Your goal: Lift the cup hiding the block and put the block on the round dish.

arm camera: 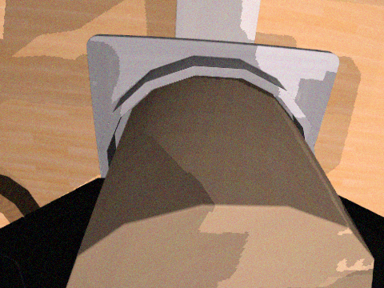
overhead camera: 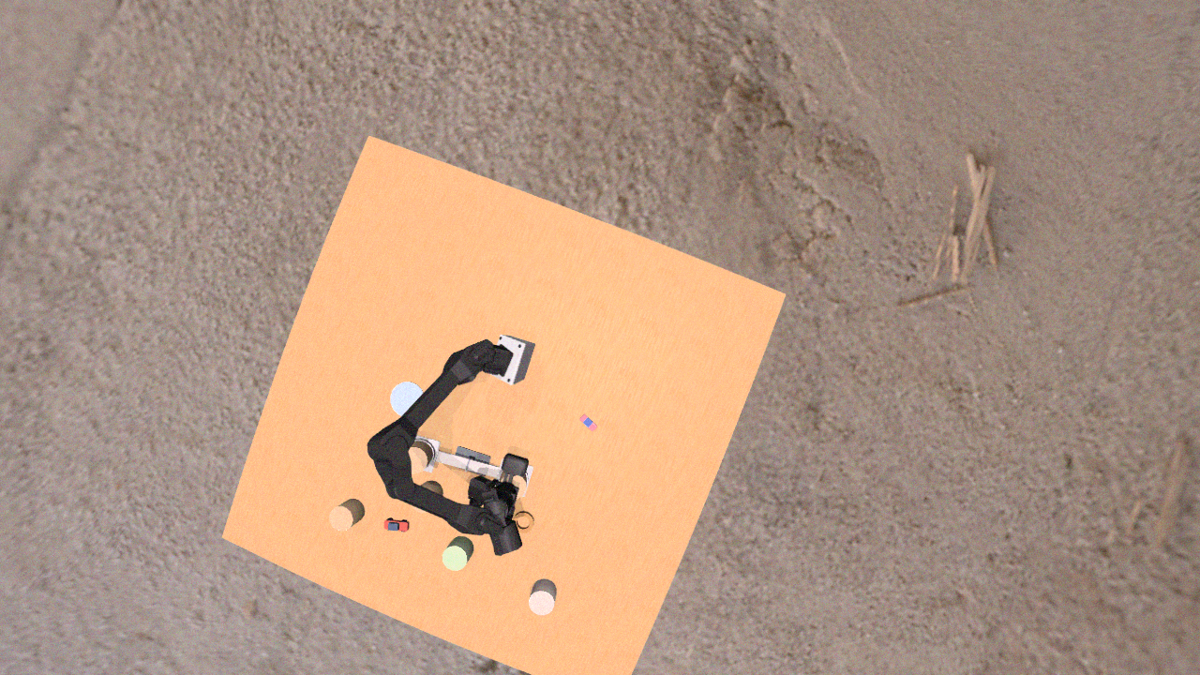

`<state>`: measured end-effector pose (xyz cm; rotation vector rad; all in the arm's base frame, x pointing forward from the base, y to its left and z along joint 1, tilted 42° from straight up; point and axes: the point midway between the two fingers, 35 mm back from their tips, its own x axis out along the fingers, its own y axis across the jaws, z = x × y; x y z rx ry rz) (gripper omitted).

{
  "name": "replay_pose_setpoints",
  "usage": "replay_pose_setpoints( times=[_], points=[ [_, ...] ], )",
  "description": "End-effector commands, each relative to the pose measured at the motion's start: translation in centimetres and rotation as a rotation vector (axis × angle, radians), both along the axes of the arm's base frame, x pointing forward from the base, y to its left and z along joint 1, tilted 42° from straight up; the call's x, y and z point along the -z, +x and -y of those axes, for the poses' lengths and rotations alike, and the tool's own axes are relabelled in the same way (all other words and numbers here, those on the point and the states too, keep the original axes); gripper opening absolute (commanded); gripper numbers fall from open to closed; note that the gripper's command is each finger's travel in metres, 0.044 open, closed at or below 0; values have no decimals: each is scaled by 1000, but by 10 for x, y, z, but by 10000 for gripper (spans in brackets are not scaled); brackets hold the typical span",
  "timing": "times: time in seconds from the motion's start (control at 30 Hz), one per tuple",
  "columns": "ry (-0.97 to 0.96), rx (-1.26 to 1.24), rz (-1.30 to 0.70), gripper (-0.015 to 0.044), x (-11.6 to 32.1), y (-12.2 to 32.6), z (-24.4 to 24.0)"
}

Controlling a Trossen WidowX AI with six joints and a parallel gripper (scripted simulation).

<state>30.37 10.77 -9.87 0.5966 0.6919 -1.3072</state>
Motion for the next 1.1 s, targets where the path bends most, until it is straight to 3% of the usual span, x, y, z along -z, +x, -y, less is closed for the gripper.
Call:
replay_pose_setpoints(
  times=[0.0, 1.07],
  points=[
    [4, 2, 7, 0, -4, 1, -5],
    [9, 1, 6, 0, -31, 0, -33]
  ],
)
